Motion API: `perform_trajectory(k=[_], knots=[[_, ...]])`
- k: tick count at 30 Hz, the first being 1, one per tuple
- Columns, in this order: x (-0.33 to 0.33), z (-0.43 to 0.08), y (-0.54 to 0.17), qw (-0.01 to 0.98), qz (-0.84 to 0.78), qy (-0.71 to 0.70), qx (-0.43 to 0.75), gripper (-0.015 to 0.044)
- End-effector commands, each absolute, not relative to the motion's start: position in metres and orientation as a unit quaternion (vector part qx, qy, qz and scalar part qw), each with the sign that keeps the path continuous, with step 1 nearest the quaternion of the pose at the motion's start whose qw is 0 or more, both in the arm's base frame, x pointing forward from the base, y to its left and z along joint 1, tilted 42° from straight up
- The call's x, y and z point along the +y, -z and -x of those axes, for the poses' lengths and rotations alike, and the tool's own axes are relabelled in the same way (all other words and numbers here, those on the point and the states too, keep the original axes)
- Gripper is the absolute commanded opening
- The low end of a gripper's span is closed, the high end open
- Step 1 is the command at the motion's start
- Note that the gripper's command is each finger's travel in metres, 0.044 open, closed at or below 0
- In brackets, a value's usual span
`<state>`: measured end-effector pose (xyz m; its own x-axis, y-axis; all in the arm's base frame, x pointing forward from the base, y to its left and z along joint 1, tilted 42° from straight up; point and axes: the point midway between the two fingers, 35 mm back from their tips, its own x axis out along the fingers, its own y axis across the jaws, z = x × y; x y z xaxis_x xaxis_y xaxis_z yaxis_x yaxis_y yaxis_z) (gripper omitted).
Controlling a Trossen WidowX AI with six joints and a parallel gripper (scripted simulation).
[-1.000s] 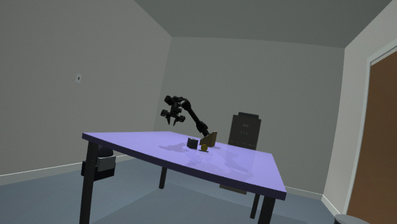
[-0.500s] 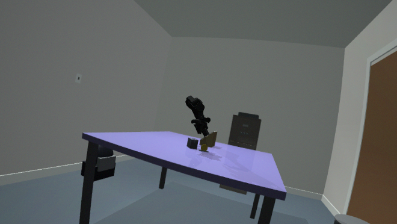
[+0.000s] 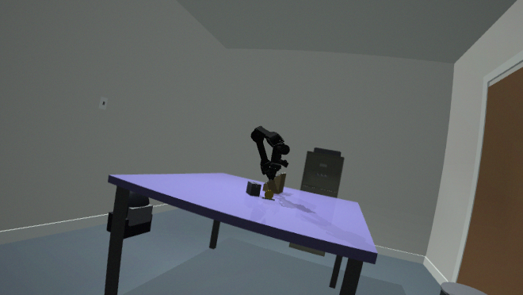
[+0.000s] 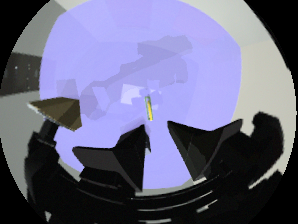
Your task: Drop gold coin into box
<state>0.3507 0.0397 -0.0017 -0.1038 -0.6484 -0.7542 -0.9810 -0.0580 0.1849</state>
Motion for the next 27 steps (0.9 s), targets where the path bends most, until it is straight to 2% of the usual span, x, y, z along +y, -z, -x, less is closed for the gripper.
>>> perform_trajectory(k=[1,27], knots=[[0.025,-0.347,0.019,0.220,0.632,-0.365,0.647,0.0161],[-0.006,-0.342,0.051,0.219,0.632,-0.365,0.647,0.0161]])
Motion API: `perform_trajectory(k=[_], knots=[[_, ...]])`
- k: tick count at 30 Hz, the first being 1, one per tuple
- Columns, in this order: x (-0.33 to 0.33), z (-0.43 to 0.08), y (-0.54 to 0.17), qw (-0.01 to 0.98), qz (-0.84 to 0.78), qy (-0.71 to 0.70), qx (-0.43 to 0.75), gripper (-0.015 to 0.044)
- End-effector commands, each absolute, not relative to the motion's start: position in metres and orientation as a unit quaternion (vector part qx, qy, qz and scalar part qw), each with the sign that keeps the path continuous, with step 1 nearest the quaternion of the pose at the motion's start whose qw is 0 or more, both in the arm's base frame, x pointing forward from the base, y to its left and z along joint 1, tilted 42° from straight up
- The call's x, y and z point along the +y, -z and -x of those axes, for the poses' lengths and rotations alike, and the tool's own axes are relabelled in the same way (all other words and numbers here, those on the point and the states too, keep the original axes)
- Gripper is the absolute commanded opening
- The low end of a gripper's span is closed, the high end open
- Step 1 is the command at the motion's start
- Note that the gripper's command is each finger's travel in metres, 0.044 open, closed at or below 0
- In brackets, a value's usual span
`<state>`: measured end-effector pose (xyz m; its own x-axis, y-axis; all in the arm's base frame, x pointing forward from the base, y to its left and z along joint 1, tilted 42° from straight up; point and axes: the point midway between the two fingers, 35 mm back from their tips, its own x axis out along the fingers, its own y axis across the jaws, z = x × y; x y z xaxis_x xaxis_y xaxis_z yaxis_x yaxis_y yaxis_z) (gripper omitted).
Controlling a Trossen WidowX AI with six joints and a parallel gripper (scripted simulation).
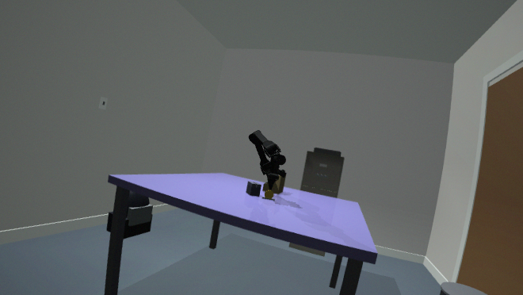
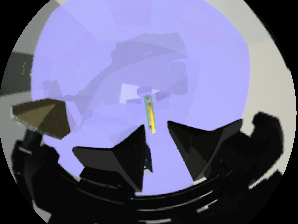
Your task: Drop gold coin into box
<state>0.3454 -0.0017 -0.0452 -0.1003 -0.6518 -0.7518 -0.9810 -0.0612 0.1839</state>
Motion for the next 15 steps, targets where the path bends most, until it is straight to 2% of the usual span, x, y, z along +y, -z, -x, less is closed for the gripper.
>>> perform_trajectory(k=[1,15], knots=[[-0.007,-0.342,0.053,0.219,0.632,-0.365,0.647,0.0161],[-0.023,-0.340,0.069,0.219,0.632,-0.364,0.648,0.0161]])
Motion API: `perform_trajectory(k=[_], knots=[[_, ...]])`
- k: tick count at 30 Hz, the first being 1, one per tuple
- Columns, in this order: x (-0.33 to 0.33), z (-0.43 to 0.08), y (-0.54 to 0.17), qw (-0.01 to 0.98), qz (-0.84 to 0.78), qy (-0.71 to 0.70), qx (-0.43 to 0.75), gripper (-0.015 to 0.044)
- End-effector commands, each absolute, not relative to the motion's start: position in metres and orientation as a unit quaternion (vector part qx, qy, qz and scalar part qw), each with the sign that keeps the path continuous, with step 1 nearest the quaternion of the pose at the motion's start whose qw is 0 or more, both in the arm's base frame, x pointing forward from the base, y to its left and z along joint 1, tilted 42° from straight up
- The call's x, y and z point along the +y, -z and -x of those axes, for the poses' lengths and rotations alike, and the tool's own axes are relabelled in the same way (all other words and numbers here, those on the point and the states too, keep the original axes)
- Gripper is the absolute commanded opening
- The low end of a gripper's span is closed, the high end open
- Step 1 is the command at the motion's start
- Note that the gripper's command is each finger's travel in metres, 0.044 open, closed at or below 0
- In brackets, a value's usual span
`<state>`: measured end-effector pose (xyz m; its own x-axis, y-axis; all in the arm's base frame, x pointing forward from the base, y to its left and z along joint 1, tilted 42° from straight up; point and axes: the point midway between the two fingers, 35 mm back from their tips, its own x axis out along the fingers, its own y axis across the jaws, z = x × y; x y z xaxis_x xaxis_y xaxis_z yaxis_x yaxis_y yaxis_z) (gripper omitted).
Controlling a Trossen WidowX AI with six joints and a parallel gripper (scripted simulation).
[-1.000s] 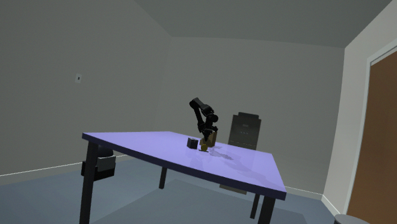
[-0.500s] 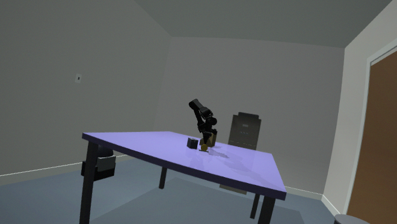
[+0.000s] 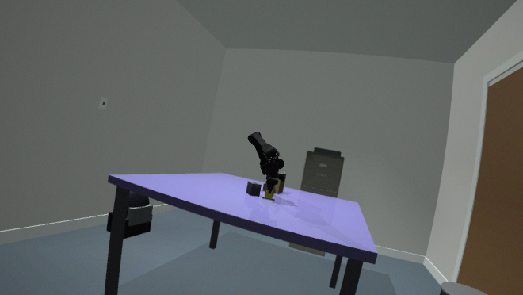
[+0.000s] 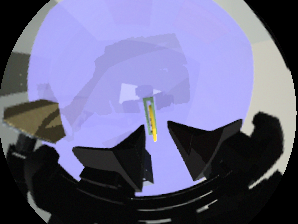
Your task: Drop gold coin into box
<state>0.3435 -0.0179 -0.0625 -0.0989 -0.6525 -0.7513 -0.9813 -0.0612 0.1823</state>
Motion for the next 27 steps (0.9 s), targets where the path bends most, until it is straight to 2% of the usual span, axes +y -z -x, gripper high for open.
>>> perform_trajectory(k=[1,14,20,27], knots=[[-0.024,-0.339,0.070,0.219,0.632,-0.364,0.648,0.0161],[-0.036,-0.336,0.083,0.218,0.632,-0.364,0.648,0.0161],[-0.036,-0.336,0.083,0.218,0.632,-0.364,0.648,0.0003],[-0.036,-0.336,0.083,0.218,0.632,-0.364,0.648,0.0000]])
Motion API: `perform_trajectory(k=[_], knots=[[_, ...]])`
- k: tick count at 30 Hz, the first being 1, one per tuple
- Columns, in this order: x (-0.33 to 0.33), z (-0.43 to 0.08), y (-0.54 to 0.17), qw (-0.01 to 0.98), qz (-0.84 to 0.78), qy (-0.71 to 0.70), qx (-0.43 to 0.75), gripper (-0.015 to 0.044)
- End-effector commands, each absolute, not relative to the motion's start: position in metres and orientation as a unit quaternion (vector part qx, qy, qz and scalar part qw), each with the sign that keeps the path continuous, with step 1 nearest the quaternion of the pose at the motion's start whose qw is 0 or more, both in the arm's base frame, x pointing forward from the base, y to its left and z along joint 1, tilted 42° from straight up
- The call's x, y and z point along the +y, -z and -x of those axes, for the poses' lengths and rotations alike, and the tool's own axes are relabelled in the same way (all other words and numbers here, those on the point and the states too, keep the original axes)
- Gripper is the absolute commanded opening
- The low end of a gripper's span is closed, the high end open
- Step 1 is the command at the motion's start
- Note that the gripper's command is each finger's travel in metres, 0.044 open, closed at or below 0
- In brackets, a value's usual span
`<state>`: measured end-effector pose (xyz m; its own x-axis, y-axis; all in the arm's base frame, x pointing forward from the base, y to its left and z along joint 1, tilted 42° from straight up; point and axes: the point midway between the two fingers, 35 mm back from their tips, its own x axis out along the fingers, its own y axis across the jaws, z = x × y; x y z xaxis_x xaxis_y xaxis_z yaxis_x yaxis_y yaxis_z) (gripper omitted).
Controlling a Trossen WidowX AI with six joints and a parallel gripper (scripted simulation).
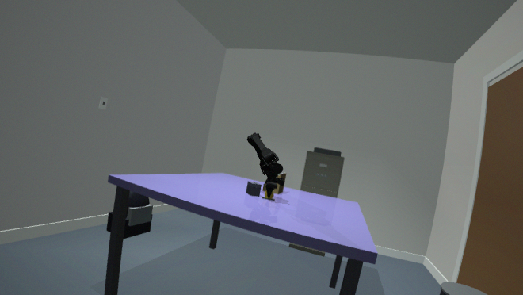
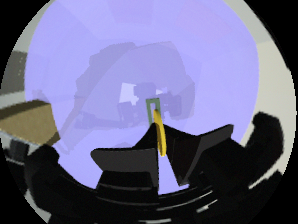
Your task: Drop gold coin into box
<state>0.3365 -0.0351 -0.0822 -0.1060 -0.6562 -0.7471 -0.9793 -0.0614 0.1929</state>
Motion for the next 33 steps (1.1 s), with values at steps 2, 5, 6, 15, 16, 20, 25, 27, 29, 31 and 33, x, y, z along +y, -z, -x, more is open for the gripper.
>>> perform_trajectory(k=[2,5,6,15,16,20,25,27,29,31,33], knots=[[-0.036,-0.336,0.083,0.218,0.632,-0.364,0.648,0.0000],[-0.035,-0.336,0.082,0.218,0.632,-0.364,0.648,0.0000],[-0.033,-0.337,0.080,0.218,0.632,-0.364,0.648,0.0000],[-0.018,-0.342,0.065,0.219,0.632,-0.365,0.647,0.0000],[-0.017,-0.342,0.063,0.220,0.632,-0.365,0.647,0.0000],[-0.010,-0.344,0.056,0.220,0.632,-0.365,0.647,0.0000],[-0.002,-0.345,0.046,0.220,0.632,-0.365,0.647,0.0000],[0.002,-0.346,0.043,0.220,0.632,-0.365,0.647,0.0000],[0.005,-0.346,0.039,0.220,0.632,-0.366,0.647,0.0000],[0.008,-0.346,0.035,0.220,0.632,-0.366,0.647,0.0000],[0.012,-0.347,0.031,0.220,0.632,-0.366,0.647,0.0000]])
